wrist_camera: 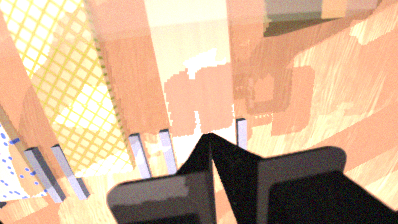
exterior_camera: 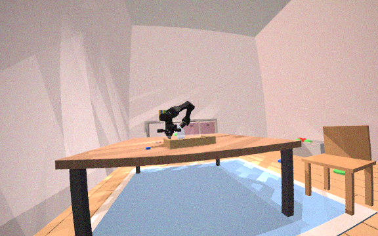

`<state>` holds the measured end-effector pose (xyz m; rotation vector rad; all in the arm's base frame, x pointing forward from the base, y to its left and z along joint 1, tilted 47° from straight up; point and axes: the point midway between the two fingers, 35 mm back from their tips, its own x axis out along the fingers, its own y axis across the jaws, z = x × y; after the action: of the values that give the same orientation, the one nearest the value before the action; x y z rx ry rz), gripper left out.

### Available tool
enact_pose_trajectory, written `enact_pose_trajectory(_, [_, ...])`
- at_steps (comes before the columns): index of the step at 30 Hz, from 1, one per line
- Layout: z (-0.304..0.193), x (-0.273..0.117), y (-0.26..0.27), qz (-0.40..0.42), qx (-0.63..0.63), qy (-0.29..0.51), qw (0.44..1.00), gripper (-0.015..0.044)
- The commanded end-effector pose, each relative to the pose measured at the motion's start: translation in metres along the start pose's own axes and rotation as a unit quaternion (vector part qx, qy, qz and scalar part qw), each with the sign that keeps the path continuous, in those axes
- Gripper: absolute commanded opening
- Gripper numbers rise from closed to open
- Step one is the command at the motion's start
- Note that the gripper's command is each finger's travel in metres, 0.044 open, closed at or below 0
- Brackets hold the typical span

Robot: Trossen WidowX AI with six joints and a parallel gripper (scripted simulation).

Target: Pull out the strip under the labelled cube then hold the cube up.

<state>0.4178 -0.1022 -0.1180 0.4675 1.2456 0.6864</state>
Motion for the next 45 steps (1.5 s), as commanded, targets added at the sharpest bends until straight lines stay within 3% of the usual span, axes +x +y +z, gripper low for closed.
enact_pose_trajectory(1, [-0.0002,0.0079,0.0012,0.003,0.003,-0.001,1.000,0.0000])
enact_pose_trajectory(45, [0.0000,0.0143,0.0020,0.003,0.003,-0.001,1.000,0.0000])
